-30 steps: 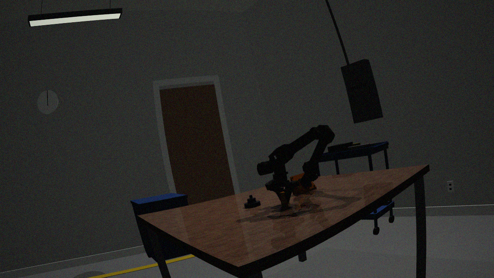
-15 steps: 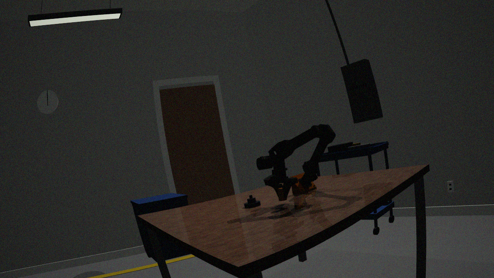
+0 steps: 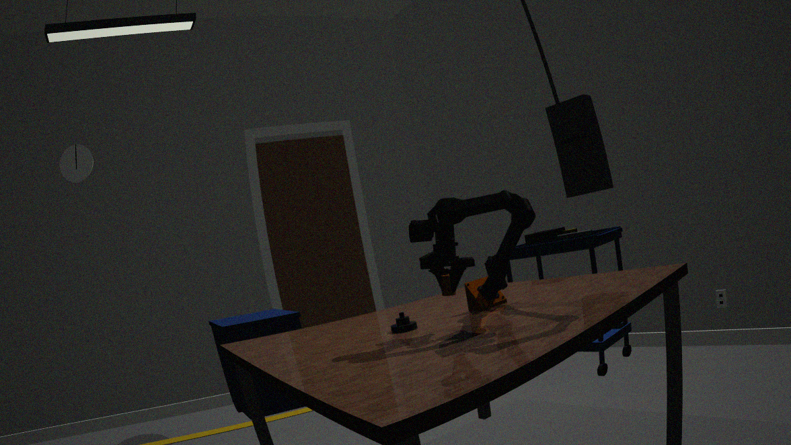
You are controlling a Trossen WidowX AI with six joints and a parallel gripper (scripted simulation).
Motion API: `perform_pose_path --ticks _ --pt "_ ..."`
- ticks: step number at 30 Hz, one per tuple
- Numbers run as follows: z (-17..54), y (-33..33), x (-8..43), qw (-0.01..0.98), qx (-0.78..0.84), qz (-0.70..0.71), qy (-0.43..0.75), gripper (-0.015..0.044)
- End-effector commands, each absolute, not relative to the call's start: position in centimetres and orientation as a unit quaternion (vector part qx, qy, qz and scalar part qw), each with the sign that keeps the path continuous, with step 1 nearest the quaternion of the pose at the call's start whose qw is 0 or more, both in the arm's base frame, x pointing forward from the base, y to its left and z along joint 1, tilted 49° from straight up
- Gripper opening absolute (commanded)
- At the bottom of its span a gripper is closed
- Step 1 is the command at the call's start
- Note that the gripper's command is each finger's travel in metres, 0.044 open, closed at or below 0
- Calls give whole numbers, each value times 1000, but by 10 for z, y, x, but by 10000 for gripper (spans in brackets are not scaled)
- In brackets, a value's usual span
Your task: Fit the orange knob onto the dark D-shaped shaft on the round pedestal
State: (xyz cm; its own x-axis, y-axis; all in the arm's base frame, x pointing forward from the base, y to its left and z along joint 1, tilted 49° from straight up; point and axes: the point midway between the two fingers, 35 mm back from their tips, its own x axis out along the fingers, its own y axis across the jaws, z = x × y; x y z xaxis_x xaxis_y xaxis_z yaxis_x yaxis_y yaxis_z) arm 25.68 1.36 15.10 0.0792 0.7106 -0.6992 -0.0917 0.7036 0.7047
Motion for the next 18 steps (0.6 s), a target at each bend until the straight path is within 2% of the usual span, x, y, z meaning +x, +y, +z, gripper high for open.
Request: perform_pose_path --ticks 1,18 --pt "168 -3 254 697 248 290 607 0" --pt "161 -25 267 693 249 293 610 0"
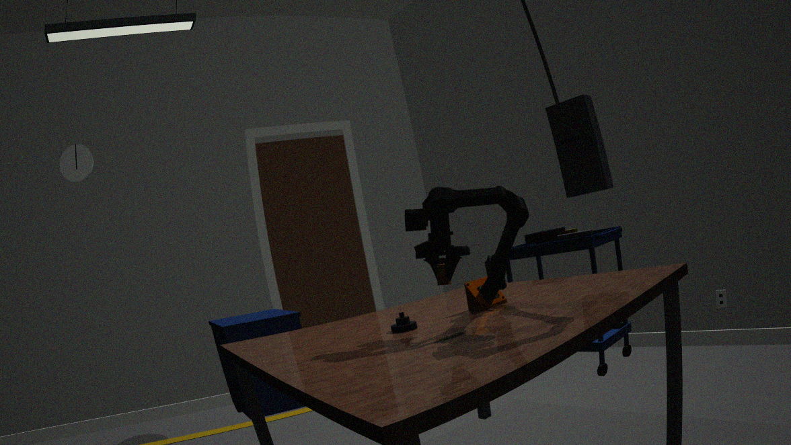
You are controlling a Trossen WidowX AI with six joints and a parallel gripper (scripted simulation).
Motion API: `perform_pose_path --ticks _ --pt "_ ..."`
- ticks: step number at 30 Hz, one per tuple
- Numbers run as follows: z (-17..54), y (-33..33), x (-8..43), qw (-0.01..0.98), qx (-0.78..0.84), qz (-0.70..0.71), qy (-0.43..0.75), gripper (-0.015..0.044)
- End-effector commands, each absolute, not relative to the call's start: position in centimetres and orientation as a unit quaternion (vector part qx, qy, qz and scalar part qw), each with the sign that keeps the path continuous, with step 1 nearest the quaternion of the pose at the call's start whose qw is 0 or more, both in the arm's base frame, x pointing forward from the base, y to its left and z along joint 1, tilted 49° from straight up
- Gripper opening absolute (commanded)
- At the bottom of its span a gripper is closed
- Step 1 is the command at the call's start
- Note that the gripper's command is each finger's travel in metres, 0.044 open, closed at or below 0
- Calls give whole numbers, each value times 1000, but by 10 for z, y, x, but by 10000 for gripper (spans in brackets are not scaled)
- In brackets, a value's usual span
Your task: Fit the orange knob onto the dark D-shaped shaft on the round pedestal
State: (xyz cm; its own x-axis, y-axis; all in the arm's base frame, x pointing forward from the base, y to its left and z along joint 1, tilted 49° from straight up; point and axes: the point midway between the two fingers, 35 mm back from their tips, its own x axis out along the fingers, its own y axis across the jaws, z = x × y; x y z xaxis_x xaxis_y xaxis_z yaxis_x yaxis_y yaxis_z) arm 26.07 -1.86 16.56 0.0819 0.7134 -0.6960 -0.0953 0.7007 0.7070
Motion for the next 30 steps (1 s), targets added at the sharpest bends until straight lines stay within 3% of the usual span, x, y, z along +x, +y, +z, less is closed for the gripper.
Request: perform_pose_path --ticks 1,30 --pt "160 -26 269 692 249 293 611 0" --pt "92 -65 308 673 256 300 627 0"
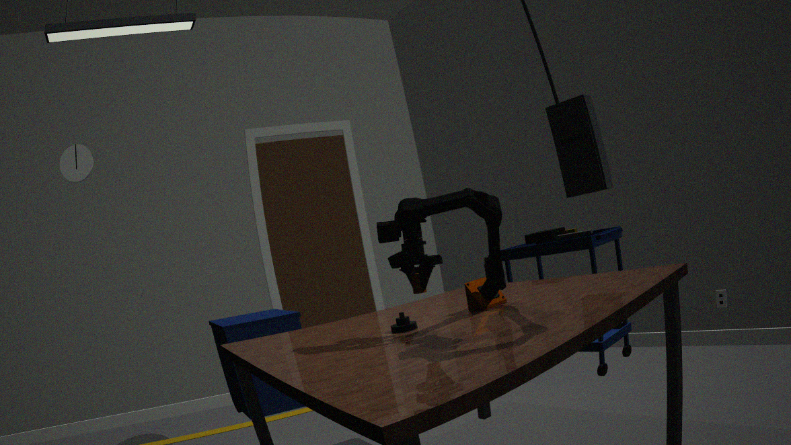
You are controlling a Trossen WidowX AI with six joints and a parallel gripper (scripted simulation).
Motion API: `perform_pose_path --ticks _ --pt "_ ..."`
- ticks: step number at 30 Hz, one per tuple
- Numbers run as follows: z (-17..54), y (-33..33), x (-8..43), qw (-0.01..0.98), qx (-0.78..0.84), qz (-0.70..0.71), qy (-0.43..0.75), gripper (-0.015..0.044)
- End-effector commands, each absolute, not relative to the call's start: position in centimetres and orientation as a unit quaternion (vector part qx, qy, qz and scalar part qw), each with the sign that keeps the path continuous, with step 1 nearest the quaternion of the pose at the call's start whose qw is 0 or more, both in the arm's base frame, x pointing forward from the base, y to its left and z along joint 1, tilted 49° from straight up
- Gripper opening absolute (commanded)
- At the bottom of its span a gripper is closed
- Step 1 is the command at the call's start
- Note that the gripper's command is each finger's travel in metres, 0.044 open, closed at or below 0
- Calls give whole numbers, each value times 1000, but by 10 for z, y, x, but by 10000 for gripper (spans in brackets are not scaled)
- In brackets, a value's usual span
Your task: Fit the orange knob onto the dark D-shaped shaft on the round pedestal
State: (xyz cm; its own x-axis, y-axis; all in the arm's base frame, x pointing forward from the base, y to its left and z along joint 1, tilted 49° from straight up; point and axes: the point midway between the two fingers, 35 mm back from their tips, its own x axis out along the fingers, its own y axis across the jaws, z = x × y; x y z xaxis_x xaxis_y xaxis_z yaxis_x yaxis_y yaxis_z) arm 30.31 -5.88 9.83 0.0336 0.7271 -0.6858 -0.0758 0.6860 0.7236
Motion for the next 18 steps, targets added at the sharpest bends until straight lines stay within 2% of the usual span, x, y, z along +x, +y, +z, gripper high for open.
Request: perform_pose_path --ticks 1,18 --pt "89 -66 309 672 256 300 627 0" --pt "41 -86 323 660 260 306 635 0"
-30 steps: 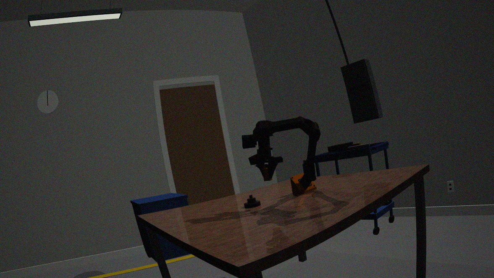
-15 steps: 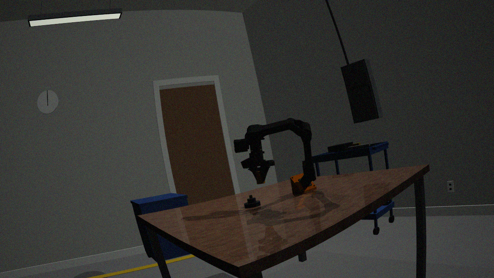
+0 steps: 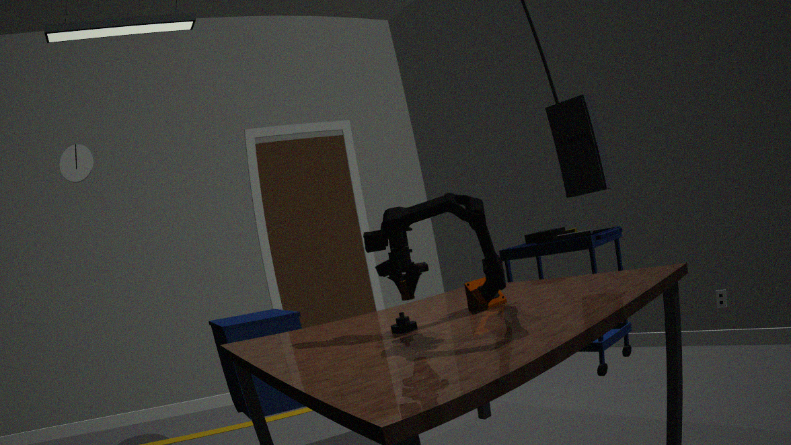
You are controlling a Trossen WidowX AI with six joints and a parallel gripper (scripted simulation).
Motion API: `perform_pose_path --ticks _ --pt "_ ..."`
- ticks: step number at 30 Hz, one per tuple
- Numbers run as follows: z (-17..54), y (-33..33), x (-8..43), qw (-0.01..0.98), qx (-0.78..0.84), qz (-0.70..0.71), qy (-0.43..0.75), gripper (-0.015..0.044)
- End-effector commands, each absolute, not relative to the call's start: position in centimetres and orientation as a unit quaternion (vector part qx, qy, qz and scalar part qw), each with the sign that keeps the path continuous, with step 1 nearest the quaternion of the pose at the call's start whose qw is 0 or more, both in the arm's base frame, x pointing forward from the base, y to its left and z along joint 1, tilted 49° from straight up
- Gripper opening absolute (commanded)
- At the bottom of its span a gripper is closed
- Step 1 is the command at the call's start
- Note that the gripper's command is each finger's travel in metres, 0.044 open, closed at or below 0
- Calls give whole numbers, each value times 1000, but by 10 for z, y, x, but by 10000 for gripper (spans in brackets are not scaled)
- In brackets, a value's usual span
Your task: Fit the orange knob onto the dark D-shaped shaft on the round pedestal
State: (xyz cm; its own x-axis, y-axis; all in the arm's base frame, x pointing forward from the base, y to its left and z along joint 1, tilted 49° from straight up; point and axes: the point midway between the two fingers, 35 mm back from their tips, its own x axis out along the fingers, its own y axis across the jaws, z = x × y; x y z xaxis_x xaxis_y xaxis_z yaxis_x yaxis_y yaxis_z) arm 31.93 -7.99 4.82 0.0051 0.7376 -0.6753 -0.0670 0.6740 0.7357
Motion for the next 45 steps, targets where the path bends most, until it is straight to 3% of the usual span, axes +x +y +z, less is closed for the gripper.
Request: perform_pose_path --ticks 1,26,45 --pt "37 -87 324 660 260 306 635 0" --pt "-15 -80 328 652 263 312 639 0" --pt "-15 -78 328 653 261 314 638 0"
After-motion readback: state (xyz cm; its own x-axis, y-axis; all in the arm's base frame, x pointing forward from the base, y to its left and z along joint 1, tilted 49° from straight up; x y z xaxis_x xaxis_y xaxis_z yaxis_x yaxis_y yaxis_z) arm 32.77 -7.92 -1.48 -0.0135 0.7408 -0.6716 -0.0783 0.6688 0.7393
